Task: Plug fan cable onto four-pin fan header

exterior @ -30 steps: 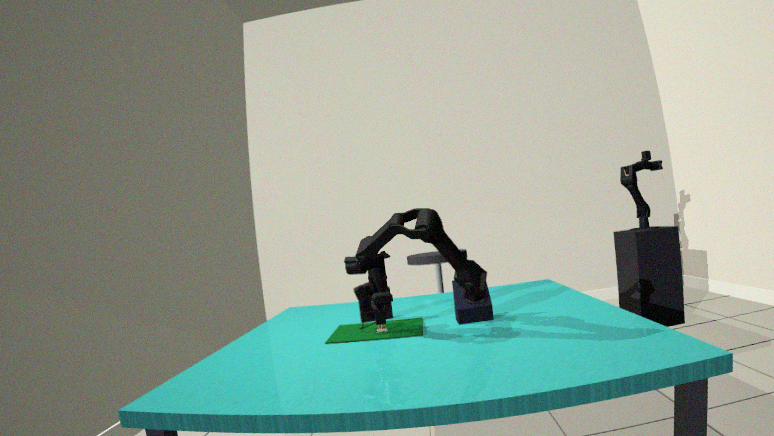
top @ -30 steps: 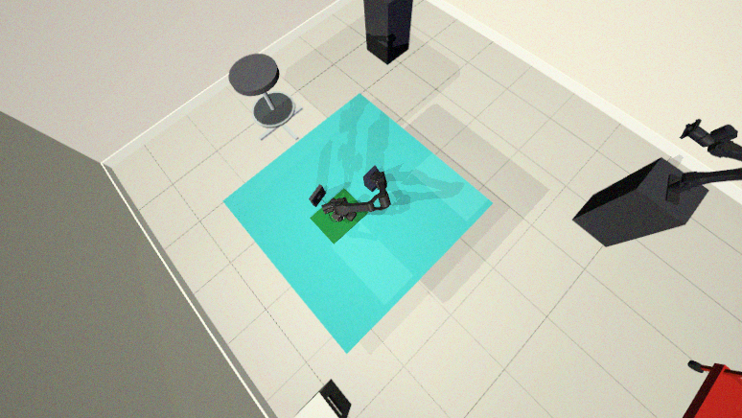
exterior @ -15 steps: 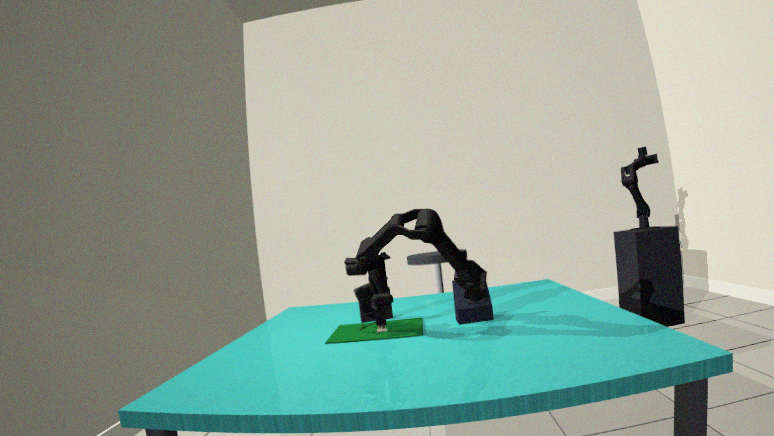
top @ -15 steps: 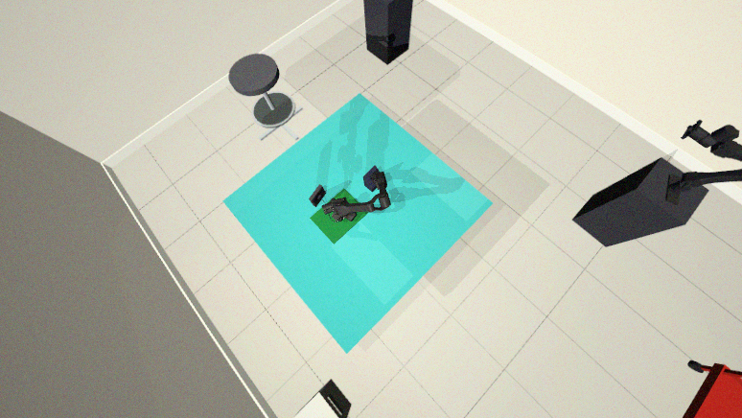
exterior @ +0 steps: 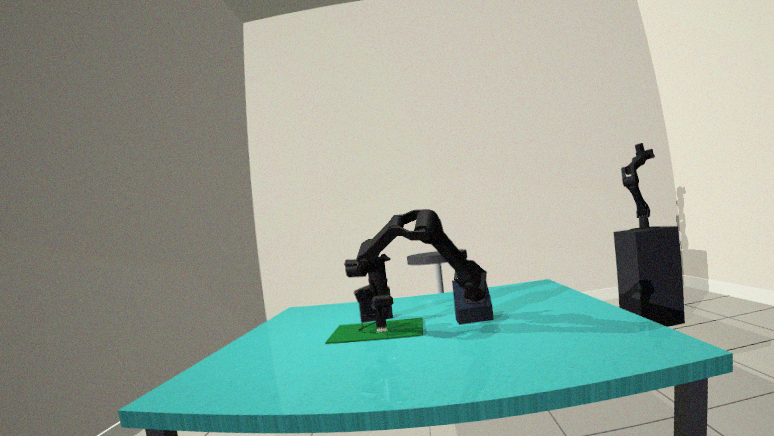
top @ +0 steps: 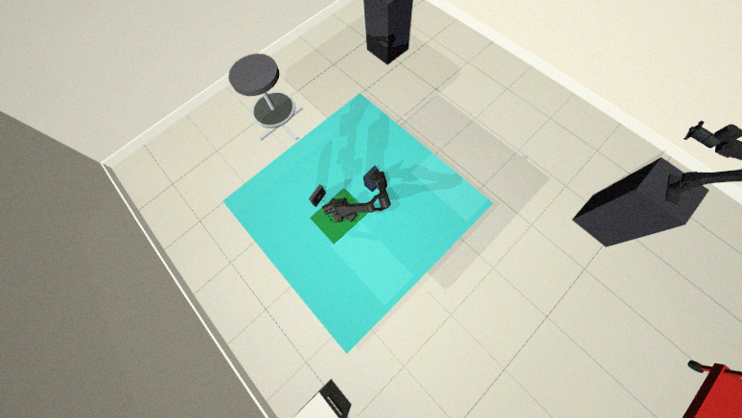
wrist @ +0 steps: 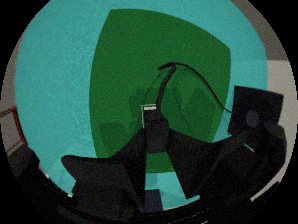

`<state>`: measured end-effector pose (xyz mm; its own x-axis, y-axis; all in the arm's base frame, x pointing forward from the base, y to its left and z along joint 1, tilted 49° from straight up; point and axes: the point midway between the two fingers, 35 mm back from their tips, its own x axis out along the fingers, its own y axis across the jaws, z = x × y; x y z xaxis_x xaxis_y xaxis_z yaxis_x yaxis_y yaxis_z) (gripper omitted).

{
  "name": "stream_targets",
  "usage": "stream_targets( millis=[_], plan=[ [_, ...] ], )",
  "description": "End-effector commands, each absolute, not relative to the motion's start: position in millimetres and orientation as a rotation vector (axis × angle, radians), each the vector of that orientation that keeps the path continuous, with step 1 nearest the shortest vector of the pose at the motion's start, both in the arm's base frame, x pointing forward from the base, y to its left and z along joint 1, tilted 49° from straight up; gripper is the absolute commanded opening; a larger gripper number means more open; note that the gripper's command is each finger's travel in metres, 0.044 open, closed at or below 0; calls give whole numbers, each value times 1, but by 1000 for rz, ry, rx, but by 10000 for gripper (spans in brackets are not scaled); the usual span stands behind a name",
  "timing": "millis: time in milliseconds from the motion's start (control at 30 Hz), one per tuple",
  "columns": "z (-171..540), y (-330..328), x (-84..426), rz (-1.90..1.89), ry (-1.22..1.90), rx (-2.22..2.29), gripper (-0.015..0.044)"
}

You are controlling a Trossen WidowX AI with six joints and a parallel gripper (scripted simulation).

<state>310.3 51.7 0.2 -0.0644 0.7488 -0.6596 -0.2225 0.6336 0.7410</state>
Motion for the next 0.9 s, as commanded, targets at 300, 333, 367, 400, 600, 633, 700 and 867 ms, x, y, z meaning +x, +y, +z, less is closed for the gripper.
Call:
stream_targets(
  millis=[300,333,367,400,600,633,700,867],
  plan=[
    [-6,59,309,847,1424,483,0],
    [-6,60,309,847,1424,483,0],
    [-7,60,309,847,1424,483,0],
    [-7,61,309,847,1424,483,0],
    [-6,59,309,848,1422,481,131],
    [-6,59,309,848,1422,481,157],
    [-6,59,309,848,1422,481,210],
    [-4,57,310,848,1422,481,260]
  ],
)
